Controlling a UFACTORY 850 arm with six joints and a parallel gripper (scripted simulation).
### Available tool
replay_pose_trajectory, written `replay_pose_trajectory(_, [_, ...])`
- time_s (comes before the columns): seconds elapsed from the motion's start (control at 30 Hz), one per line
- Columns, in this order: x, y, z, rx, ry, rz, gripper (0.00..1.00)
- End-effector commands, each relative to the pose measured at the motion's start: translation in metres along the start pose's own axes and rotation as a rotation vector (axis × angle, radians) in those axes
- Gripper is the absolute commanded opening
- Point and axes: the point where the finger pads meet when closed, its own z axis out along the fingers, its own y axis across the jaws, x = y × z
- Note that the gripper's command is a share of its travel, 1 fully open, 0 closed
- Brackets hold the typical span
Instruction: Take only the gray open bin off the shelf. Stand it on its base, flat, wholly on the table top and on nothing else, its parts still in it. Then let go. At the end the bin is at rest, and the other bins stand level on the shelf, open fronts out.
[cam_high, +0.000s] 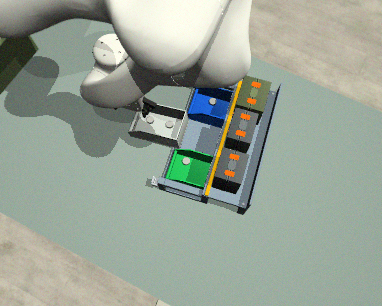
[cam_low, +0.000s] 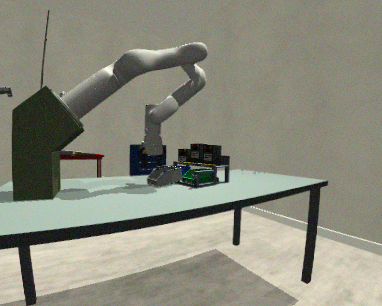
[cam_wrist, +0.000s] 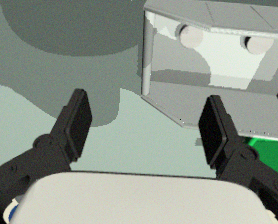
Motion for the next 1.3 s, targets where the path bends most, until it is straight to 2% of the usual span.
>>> replay_pose_trajectory(0.0, [0.0, 0.0, 0.0, 0.0, 0.0, 0.0, 1.0])
replay_pose_trajectory(0.23, [0.0, 0.0, 0.0, 0.0, 0.0, 0.0, 1.0])
replay_pose_trajectory(0.27, [0.0, 0.0, 0.0, 0.0, 0.0, 0.0, 0.33])
replay_pose_trajectory(0.8, [0.0, 0.0, 0.0, 0.0, 0.0, 0.0, 0.33])
replay_pose_trajectory(0.97, [0.0, 0.038, -0.012, 0.0, 0.0, 0.0, 0.33])
replay_pose_trajectory(1.27, [0.0, 0.038, -0.012, 0.0, 0.0, 0.0, 0.33])
